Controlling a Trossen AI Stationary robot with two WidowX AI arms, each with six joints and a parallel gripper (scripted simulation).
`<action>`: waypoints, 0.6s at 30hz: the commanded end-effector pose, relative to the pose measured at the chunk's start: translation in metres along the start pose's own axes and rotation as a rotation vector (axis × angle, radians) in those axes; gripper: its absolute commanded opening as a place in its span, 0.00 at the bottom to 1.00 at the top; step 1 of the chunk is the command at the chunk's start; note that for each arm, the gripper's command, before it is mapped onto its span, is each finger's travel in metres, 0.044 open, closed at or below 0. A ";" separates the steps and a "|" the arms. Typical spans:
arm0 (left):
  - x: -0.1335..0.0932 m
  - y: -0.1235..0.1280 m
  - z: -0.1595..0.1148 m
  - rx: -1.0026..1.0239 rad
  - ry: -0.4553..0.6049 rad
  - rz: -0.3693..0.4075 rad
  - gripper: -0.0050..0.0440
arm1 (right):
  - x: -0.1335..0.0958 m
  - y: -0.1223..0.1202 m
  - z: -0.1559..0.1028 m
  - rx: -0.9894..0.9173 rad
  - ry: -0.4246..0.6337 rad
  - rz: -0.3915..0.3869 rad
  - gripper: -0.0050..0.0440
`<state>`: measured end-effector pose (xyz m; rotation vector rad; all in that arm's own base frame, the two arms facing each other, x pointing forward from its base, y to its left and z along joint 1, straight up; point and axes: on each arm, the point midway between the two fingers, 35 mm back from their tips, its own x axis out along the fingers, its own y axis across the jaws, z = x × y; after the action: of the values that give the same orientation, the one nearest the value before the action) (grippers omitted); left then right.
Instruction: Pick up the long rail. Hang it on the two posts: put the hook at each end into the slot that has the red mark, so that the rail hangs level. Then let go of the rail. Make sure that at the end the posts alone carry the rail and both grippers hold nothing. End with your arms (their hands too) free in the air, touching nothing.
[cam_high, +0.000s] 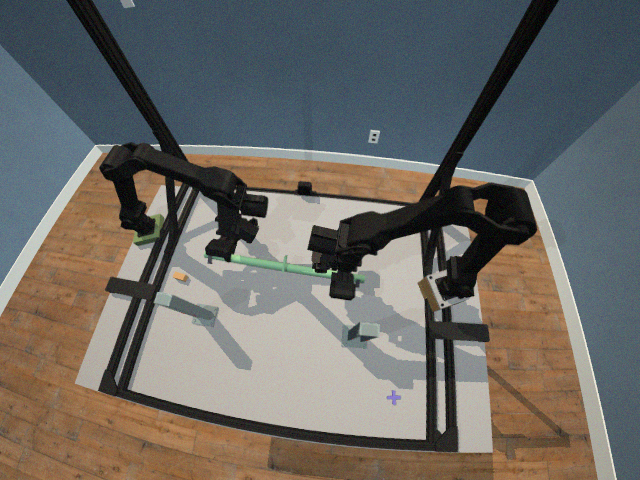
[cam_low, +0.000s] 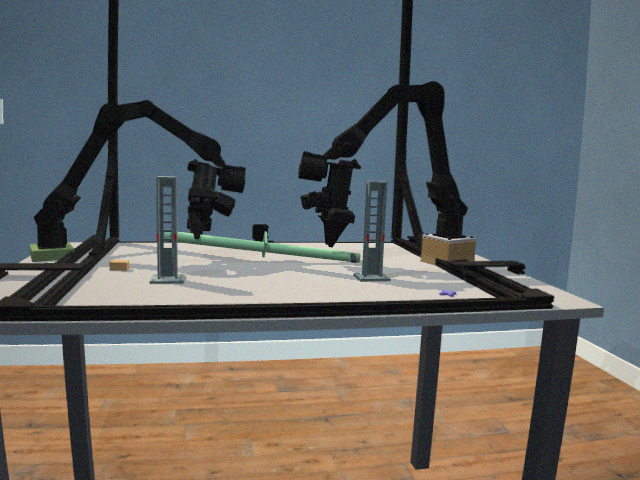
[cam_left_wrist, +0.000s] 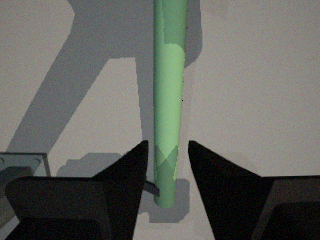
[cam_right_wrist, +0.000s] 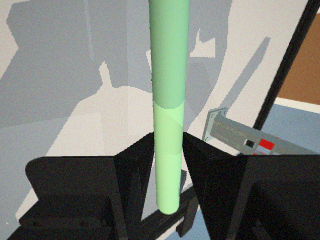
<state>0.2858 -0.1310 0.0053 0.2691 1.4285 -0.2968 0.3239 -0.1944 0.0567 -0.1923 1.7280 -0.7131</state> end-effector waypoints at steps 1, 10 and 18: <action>0.004 0.000 -0.003 0.003 0.008 -0.005 0.43 | -0.001 -0.001 0.001 0.000 -0.002 -0.006 0.10; 0.019 0.000 -0.004 0.003 0.008 -0.005 0.43 | -0.001 -0.001 0.001 0.000 -0.002 -0.006 0.10; 0.028 0.000 -0.005 0.003 0.008 -0.005 0.43 | -0.001 -0.001 0.001 0.000 -0.002 -0.006 0.10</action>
<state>0.2879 -0.1313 -0.0161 0.2652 1.4214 -0.2994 0.3239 -0.1944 0.0567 -0.1923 1.7280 -0.7131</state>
